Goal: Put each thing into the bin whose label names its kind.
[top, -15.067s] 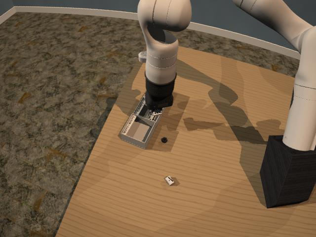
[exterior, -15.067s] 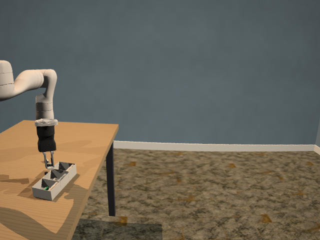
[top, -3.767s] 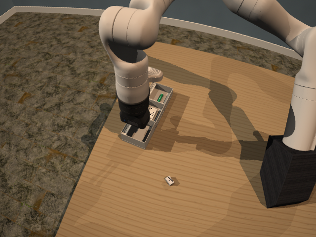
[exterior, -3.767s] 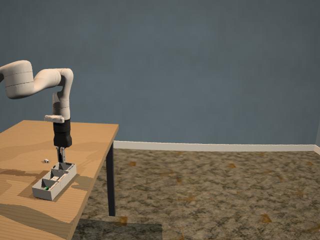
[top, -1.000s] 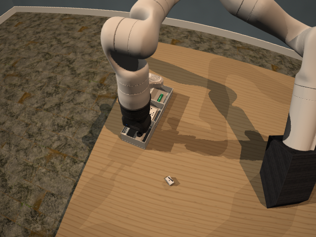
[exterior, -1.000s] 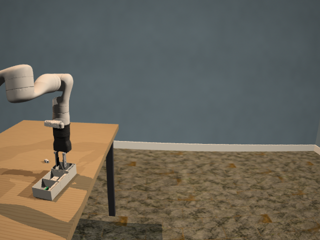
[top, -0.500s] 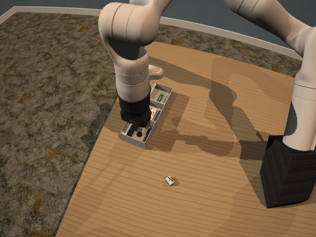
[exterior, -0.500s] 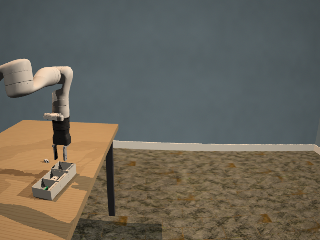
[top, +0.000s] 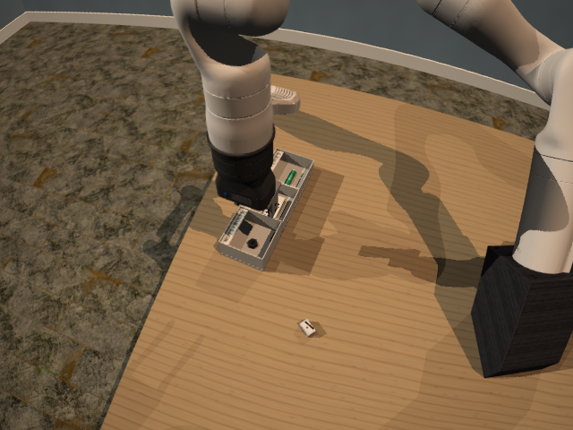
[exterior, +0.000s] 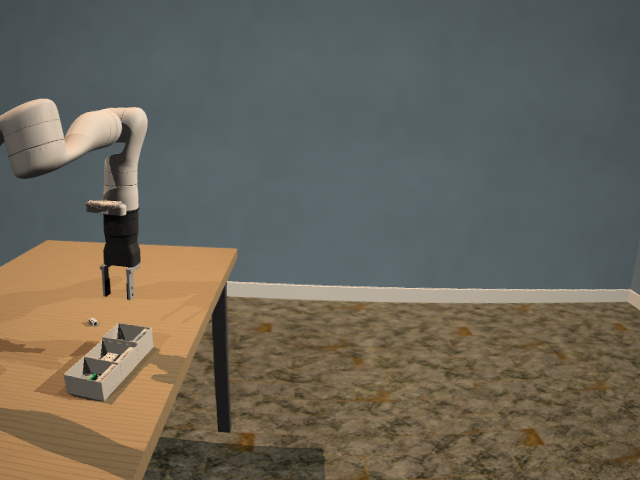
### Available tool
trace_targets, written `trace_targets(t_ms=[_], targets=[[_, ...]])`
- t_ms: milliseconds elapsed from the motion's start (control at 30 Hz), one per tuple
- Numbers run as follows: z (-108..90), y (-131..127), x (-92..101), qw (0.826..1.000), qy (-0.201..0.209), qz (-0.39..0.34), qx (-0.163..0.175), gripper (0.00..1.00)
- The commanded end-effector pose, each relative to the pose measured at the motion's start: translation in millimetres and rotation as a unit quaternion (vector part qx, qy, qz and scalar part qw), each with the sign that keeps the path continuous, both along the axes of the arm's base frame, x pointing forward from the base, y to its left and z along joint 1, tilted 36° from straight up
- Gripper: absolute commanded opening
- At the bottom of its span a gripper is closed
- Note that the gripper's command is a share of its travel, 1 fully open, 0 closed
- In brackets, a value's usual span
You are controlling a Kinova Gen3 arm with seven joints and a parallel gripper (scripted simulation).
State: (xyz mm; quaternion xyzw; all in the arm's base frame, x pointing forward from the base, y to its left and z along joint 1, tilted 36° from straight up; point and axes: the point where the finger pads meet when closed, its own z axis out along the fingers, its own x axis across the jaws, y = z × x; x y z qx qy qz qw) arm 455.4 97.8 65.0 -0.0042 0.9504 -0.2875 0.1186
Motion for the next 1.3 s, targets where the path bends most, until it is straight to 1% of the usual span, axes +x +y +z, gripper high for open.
trace_targets(t_ms=[0,33,533,600,667,1267], targets=[[9.5,8,1.3,1.0,-0.007,0.004,0.002,1.0],[9.5,8,1.3,1.0,-0.007,0.004,0.002,1.0],[57.9,40,-13.2,1.0,-0.007,0.004,0.002,1.0],[57.9,40,-13.2,1.0,-0.007,0.004,0.002,1.0],[62.8,44,-14.7,1.0,-0.007,0.004,0.002,1.0],[62.8,44,-14.7,1.0,-0.007,0.004,0.002,1.0]])
